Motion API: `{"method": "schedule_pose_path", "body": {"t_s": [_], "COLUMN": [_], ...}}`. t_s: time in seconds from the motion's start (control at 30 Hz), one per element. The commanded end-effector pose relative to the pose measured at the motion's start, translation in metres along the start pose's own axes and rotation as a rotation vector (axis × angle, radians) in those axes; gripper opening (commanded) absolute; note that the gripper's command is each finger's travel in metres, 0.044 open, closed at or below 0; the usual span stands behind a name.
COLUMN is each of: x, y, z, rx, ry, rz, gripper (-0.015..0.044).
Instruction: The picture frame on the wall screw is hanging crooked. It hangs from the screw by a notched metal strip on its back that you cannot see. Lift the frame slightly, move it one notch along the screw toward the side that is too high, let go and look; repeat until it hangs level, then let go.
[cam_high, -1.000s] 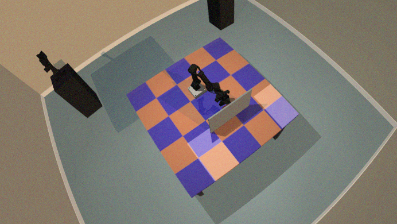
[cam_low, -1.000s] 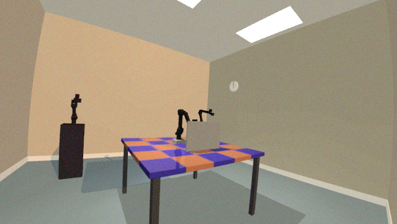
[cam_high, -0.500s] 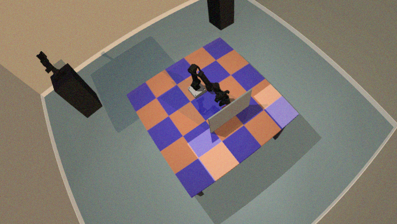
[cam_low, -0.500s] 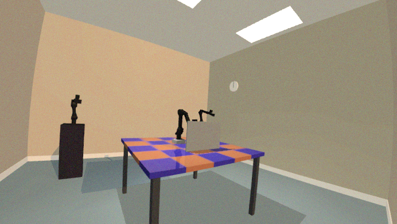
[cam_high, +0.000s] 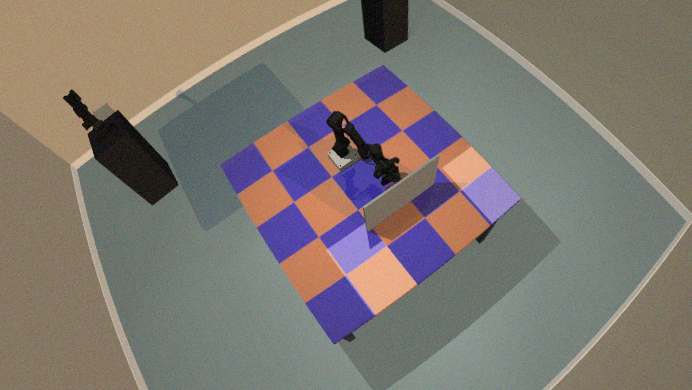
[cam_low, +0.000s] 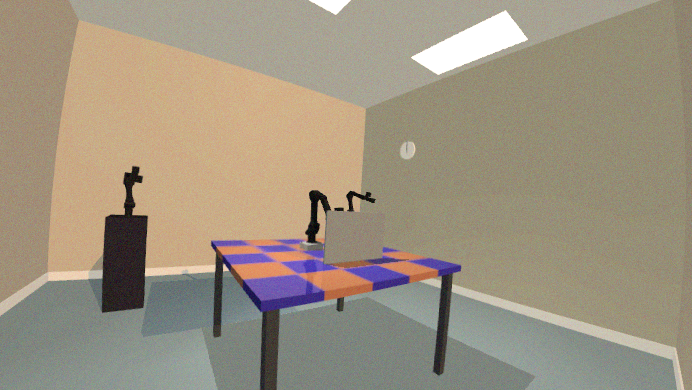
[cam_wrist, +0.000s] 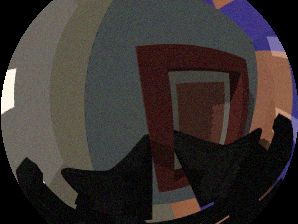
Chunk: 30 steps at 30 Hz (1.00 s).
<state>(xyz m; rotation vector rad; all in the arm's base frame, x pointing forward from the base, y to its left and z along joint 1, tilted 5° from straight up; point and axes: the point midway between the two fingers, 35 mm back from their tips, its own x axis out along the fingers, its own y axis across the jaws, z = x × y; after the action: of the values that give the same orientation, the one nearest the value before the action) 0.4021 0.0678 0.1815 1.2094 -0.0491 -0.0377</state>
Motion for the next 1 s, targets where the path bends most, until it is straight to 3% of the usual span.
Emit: {"method": "schedule_pose_path", "body": {"t_s": [0.0,0.97], "x": [-0.0001,0.0000], "y": [0.0024,-0.0014], "z": [0.0006,-0.0003], "rx": [0.009,0.009], "ry": [0.002,0.002], "rz": [0.010,0.010], "gripper": [0.0000,0.0000]}}
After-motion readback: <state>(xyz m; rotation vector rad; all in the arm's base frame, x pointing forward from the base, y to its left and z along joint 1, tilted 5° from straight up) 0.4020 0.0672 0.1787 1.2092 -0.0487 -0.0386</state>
